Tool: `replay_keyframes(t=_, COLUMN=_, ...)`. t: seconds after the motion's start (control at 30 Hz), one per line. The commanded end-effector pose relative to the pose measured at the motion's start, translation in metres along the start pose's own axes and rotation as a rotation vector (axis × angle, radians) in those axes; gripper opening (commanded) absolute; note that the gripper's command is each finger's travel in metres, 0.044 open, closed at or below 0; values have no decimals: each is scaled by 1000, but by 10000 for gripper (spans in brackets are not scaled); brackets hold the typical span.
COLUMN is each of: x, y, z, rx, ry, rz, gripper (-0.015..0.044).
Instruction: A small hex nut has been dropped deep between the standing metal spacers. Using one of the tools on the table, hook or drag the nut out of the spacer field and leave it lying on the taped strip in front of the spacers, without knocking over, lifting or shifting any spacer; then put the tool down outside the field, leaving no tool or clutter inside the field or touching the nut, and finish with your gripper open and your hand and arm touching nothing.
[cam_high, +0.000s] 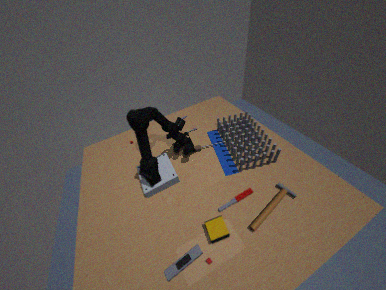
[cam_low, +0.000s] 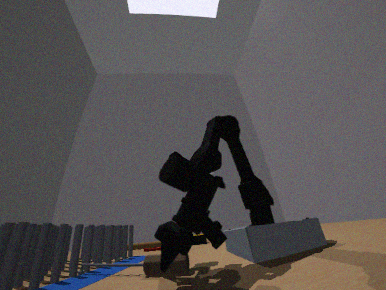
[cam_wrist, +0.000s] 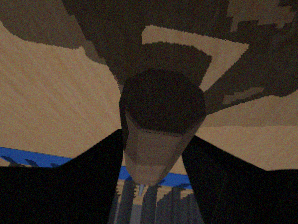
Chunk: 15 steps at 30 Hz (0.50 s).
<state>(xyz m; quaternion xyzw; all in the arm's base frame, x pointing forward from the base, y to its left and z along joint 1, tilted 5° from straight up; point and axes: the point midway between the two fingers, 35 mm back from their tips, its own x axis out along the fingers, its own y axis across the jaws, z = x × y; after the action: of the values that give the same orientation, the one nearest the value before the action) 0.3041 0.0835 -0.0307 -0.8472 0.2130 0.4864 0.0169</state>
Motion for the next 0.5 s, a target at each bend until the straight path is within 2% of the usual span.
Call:
replay_keyframes(t=0.0, x=-3, y=1, z=4, rx=0, ry=1, rz=3, gripper=0)
replay_keyframes(t=0.47, x=-9, y=1, z=13, rx=0, ry=0, rz=3, gripper=0)
